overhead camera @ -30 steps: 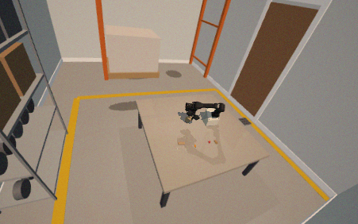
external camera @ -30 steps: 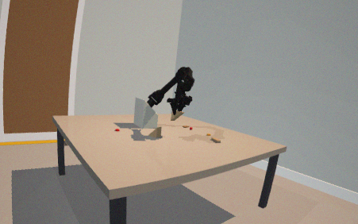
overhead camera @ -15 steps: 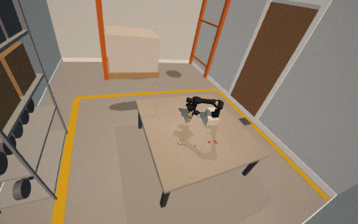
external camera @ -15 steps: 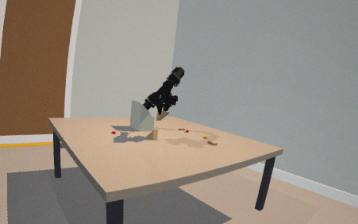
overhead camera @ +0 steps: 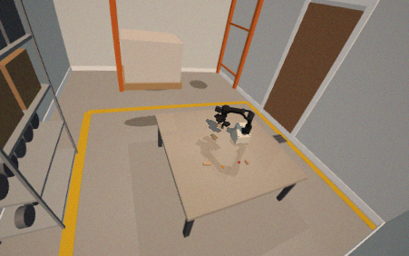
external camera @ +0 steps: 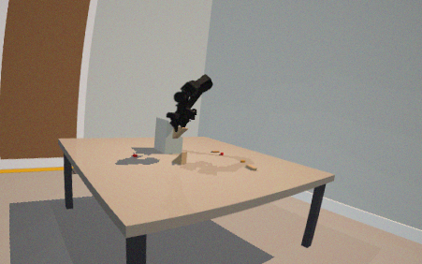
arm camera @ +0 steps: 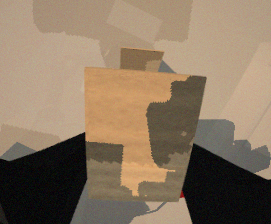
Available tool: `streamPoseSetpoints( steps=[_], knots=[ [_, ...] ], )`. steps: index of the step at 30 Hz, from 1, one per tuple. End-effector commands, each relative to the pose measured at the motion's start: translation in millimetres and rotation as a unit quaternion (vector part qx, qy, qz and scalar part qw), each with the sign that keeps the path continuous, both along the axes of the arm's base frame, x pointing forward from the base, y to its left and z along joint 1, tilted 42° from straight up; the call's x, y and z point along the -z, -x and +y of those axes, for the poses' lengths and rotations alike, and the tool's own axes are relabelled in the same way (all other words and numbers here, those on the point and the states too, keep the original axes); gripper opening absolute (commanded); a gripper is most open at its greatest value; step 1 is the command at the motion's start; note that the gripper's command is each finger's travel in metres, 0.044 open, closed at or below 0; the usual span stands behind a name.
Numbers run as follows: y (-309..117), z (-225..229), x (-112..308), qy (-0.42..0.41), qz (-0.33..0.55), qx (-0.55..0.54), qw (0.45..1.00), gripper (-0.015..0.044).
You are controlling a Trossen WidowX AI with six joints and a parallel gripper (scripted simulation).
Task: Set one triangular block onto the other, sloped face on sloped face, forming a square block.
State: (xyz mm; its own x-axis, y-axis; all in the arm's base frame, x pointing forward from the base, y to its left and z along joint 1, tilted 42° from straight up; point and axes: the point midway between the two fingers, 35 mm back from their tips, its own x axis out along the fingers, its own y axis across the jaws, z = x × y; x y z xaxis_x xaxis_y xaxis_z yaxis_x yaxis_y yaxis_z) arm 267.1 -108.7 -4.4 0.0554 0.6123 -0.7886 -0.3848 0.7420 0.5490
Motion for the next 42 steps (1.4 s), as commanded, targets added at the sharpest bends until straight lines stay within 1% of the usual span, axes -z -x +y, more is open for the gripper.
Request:
streamPoseSetpoints(
  steps=[1,5,10,26,31,38,42],
  knots=[
    [18,-8,10,-0.012,0.004,-0.003,1.000,0.0000],
    [31,-15,17,-0.020,0.001,-0.005,1.000,0.0000],
    [30,-14,19,-0.020,0.000,-0.005,1.000,0.0000],
    [1,40,62,-0.022,-0.001,-0.005,1.000,0.0000],
    [0,42,65,-0.022,-0.001,-0.005,1.000,0.0000],
    [-9,61,81,-0.023,-0.001,-0.005,1.000,0.0000],
    [-9,62,83,-0.023,-0.001,-0.005,1.000,0.0000]
  ],
)
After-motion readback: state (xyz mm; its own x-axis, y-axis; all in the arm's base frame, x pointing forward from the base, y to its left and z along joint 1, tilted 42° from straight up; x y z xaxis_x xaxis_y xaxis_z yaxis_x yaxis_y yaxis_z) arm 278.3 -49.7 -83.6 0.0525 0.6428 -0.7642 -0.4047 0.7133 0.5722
